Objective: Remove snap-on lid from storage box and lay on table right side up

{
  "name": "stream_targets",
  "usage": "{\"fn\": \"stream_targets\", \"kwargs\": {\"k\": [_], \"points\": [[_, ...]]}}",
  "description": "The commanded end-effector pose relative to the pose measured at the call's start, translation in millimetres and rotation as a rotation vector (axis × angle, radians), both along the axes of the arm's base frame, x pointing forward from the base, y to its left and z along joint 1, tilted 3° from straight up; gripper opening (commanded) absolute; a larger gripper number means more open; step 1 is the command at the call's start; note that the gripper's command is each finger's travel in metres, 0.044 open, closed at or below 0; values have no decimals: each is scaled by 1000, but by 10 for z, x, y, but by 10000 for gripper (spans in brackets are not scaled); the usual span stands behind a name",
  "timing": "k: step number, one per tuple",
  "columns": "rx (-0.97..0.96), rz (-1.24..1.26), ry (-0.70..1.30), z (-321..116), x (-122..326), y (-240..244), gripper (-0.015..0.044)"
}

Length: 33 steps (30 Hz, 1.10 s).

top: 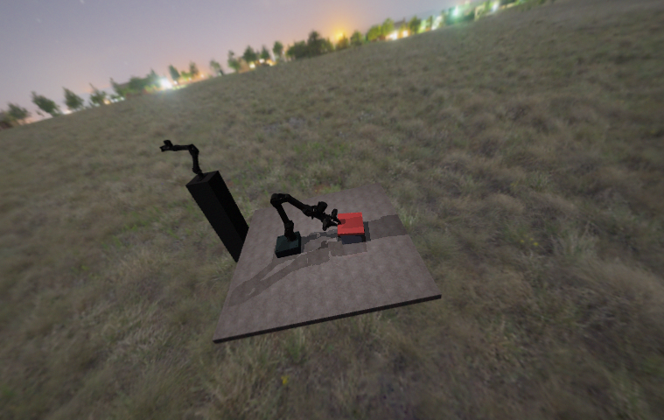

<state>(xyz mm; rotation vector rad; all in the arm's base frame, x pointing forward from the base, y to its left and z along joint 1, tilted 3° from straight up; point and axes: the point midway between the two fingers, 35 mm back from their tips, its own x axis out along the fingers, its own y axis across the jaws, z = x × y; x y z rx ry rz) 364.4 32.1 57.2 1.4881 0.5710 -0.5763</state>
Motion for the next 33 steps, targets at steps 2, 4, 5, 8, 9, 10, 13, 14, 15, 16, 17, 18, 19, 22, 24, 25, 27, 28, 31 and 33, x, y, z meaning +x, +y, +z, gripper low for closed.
{"fn": "stream_targets", "kwargs": {"k": [2, 4, 5, 8, 9, 10, 13, 14, 15, 16, 17, 18, 19, 22, 24, 25, 27, 28, 31, 33], "points": [[0, 2, 0, 1, 7, -1, 0], [0, 2, 0, 1, 8, -1, 0], [0, 2, -1, 1, 10, -1, 0], [0, 2, -1, 1, 12, -1, 0], [0, 2, -1, 1, 13, -1, 0], [0, 4, -1, 7, 8, -1, 0], [0, 7, -3, 46, 9, -1, 0], [0, 7, -3, 59, 10, -1, 0], [0, 7, -3, 72, 12, -1, 0], [0, 7, -3, 86, 13, -1, 0], [0, 7, -3, 99, 15, -1, 0], [0, 7, -3, 112, 17, -1, 0], [0, 7, -3, 125, 19, 0, 0], [0, 7, -3, 164, 26, 0, 0], [0, 7, -3, 190, 32, 0, 0], [0, 7, -3, 204, 35, 0, 0], [0, 7, -3, 230, 42, 0, 0], [0, 7, -3, 243, 45, 0, 0], [0, 7, -3, 282, 57, 1, 0], [0, 7, -3, 308, 65, 1, 0]]}}
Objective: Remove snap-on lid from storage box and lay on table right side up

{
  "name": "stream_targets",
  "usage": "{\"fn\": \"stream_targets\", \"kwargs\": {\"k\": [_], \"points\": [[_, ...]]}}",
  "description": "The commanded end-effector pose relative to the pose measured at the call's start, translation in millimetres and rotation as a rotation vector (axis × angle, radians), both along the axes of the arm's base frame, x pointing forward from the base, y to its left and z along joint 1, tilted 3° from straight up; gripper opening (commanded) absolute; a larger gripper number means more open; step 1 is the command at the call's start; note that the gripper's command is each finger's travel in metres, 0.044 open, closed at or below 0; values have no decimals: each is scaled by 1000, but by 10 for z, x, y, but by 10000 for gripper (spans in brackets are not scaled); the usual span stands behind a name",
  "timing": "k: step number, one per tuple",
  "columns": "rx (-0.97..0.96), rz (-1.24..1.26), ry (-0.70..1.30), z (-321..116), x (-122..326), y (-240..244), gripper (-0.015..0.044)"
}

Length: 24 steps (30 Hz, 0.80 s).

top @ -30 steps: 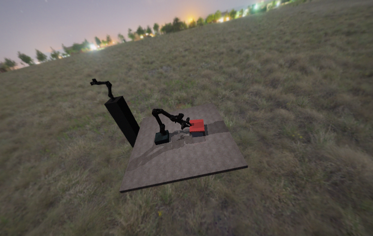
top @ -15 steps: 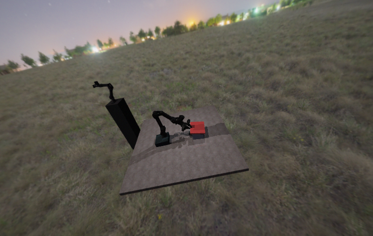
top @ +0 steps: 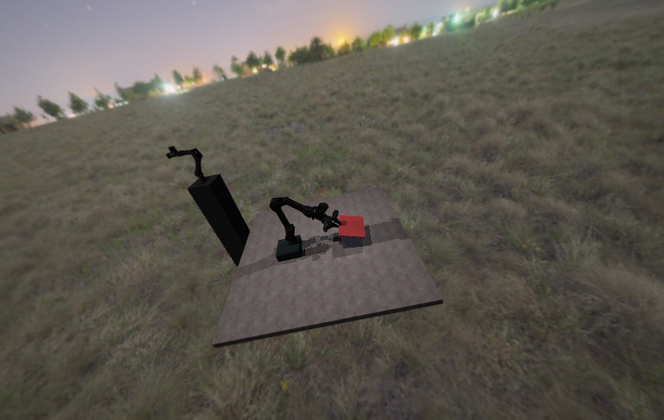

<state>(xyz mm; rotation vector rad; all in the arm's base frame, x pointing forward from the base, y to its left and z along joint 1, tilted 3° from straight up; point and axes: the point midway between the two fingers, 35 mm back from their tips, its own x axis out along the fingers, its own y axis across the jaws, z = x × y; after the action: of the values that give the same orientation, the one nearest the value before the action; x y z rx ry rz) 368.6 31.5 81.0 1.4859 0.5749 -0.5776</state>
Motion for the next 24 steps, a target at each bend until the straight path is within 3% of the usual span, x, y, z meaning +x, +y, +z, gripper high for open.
{"fn": "stream_targets", "kwargs": {"k": [1, 24], "points": [[1, 5, -7, 83, 28, 6, 0], [1, 5, -8, 383, 187, 9, 0]]}}
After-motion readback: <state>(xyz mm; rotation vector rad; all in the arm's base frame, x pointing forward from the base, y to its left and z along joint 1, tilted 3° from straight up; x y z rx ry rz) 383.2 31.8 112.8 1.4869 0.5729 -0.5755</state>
